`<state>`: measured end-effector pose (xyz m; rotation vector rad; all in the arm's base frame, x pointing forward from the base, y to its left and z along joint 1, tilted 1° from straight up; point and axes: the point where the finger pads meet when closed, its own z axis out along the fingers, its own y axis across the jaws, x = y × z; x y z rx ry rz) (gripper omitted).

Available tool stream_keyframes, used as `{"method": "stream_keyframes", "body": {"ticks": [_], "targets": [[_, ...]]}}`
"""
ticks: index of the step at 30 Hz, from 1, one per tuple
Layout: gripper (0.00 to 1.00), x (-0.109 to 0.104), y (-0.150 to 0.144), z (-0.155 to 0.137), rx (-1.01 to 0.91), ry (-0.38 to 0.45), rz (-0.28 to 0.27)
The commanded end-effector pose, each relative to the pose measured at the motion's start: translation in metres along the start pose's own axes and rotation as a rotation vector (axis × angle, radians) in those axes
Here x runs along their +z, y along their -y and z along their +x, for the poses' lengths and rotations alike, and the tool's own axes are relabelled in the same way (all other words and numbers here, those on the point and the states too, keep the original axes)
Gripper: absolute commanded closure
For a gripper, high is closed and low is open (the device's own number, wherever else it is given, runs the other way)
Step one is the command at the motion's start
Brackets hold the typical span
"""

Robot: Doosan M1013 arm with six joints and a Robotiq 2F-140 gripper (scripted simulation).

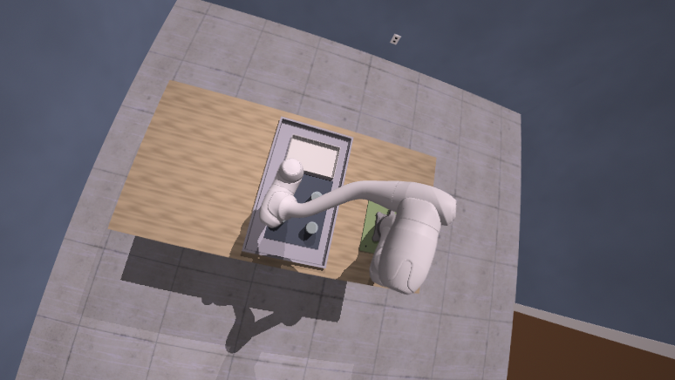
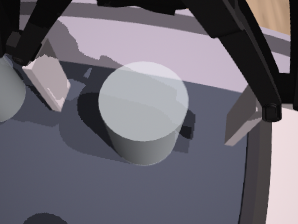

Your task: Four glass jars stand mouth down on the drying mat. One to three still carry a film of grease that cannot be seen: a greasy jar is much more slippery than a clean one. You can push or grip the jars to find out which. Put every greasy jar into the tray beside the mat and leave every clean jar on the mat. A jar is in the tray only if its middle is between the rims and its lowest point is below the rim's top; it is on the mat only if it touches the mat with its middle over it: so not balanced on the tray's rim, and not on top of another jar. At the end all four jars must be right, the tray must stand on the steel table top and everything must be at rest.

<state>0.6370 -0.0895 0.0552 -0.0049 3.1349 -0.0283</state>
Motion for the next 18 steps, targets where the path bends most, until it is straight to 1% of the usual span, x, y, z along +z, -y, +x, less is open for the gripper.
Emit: {"method": "stream_keyframes", "body": {"ticks": [1, 14, 15, 18], "targets": [[0.00, 0.0071, 0.0007, 0.0039, -0.005, -0.006, -0.002], [0.00, 0.0085, 0.0012, 0.0050, -0.005, -0.006, -0.002], [0.39, 0.0085, 0.0012, 0.0050, -0.005, -0.006, -0.002], [0.39, 0.0085, 0.0012, 0.0050, -0.005, -0.006, -0.002]]}}
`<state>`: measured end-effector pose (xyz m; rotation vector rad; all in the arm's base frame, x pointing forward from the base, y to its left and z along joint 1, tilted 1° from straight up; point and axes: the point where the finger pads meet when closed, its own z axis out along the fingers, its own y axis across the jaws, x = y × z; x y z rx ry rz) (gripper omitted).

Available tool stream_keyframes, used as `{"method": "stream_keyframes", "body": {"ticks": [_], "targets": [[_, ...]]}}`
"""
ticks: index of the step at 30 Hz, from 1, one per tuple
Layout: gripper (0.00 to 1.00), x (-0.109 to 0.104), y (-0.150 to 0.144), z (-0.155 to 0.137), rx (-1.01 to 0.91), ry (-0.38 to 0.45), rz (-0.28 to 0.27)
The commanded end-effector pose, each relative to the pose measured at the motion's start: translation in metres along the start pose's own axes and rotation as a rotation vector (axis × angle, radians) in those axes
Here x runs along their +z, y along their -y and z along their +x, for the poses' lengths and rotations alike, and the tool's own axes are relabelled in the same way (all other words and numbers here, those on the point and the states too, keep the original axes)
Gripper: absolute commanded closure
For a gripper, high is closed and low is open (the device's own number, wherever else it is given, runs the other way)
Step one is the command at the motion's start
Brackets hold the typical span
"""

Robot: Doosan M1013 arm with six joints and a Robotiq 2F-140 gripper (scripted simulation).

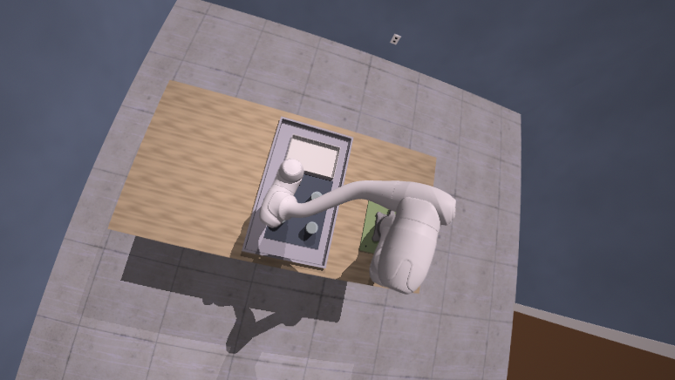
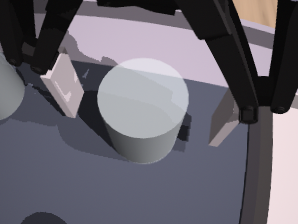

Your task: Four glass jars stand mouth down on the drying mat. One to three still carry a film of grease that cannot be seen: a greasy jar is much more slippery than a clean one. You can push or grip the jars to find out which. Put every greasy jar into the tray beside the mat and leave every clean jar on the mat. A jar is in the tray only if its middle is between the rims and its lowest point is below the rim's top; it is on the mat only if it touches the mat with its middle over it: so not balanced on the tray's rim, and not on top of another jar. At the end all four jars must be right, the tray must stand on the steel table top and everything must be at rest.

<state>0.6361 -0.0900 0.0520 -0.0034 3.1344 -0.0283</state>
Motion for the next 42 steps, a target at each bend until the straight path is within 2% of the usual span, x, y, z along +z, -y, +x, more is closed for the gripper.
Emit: {"method": "stream_keyframes", "body": {"ticks": [1, 16, 17, 42], "targets": [[0.39, 0.0052, 0.0007, 0.0042, -0.006, -0.006, -0.002], [0.39, 0.0052, 0.0007, 0.0042, -0.006, -0.006, -0.002], [0.42, 0.0052, 0.0007, 0.0042, -0.006, -0.006, -0.002], [0.45, 0.0052, 0.0007, 0.0042, -0.006, -0.006, -0.002]]}}
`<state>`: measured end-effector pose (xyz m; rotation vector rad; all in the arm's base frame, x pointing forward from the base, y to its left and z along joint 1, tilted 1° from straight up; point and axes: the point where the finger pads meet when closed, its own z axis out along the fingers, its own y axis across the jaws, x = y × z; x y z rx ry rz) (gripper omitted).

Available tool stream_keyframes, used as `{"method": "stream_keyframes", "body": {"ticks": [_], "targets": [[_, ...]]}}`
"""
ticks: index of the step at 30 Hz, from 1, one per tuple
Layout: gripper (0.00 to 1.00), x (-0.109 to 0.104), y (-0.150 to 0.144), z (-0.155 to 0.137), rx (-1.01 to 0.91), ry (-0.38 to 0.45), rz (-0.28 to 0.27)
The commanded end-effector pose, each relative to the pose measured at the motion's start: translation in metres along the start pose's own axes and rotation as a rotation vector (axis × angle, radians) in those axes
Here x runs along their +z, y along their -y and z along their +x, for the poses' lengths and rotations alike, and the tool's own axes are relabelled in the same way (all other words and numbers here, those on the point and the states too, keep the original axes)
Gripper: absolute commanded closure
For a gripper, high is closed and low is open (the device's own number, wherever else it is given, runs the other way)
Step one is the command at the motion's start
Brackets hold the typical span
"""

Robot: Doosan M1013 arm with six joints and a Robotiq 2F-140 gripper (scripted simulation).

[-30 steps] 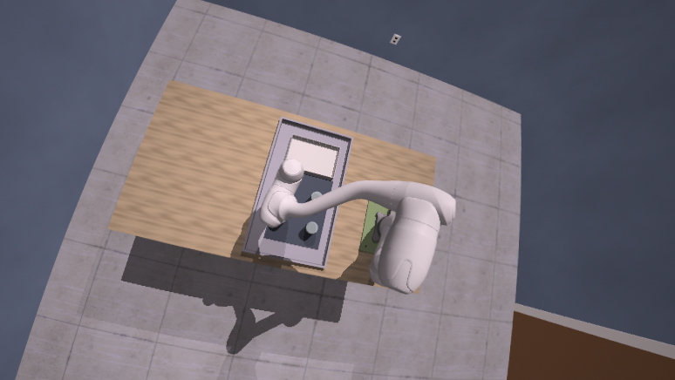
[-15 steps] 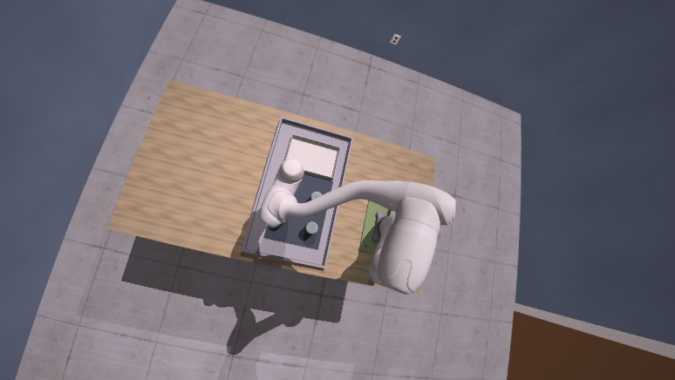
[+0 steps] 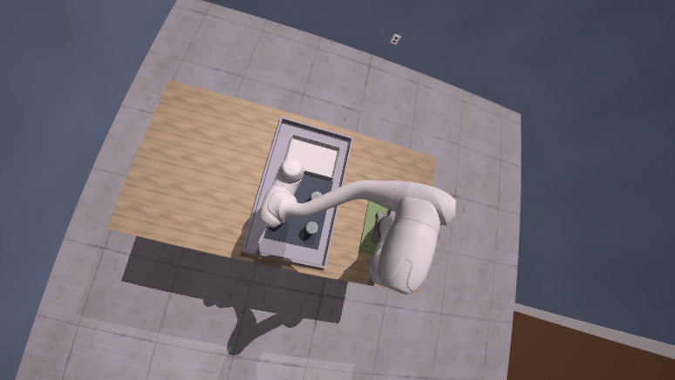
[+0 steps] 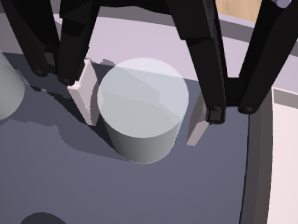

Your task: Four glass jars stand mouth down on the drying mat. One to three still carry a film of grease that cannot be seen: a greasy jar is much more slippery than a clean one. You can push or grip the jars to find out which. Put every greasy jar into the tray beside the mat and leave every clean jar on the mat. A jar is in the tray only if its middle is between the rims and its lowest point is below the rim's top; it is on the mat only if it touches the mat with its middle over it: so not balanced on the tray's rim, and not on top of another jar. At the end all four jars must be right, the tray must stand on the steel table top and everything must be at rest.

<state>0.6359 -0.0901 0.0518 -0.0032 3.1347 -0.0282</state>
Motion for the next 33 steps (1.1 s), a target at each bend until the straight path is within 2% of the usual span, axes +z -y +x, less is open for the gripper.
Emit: {"method": "stream_keyframes", "body": {"ticks": [1, 33], "targets": [[0.45, 0.0050, 0.0006, 0.0040, -0.006, -0.006, -0.002], [0.51, 0.0050, 0.0006, 0.0040, -0.006, -0.006, -0.002]]}}
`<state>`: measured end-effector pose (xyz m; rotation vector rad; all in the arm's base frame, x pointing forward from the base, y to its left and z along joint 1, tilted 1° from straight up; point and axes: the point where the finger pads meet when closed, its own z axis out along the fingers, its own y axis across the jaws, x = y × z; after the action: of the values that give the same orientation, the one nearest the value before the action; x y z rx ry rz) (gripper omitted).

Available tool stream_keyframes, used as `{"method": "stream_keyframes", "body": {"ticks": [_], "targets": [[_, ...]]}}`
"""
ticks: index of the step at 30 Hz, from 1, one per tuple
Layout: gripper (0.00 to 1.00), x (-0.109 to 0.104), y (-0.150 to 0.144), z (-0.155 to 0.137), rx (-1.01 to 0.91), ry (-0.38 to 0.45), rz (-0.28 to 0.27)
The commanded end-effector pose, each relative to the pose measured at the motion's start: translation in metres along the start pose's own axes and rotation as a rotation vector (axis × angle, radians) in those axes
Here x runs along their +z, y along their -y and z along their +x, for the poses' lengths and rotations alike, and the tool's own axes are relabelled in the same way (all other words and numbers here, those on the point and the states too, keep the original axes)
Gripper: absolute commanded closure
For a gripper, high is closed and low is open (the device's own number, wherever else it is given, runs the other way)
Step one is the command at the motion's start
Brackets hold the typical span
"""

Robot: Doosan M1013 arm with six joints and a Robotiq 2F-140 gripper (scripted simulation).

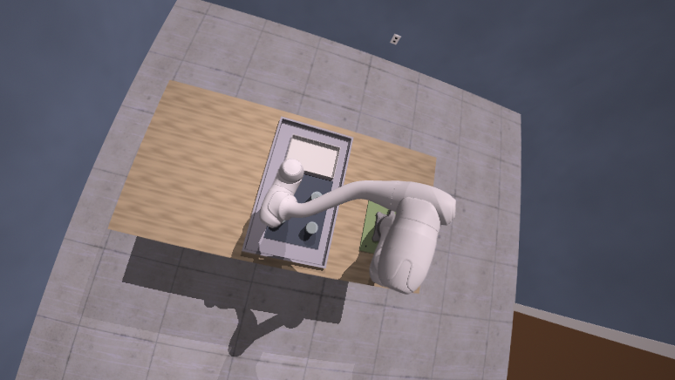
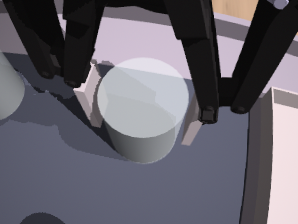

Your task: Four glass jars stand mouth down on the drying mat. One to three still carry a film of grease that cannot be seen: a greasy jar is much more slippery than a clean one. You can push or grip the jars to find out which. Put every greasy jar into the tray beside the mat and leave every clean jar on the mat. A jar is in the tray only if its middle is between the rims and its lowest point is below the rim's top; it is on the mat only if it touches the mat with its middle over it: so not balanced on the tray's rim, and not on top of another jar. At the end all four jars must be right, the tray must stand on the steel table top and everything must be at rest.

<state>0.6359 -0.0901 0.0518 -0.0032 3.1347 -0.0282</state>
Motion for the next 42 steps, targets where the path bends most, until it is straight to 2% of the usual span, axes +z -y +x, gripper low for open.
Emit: {"method": "stream_keyframes", "body": {"ticks": [1, 26, 27, 42], "targets": [[0.51, 0.0050, 0.0006, 0.0039, -0.006, -0.006, -0.002], [0.54, 0.0050, 0.0006, 0.0039, -0.006, -0.006, -0.002], [0.57, 0.0050, 0.0006, 0.0039, -0.006, -0.006, -0.002], [0.57, 0.0050, 0.0006, 0.0039, -0.006, -0.006, -0.002]]}}
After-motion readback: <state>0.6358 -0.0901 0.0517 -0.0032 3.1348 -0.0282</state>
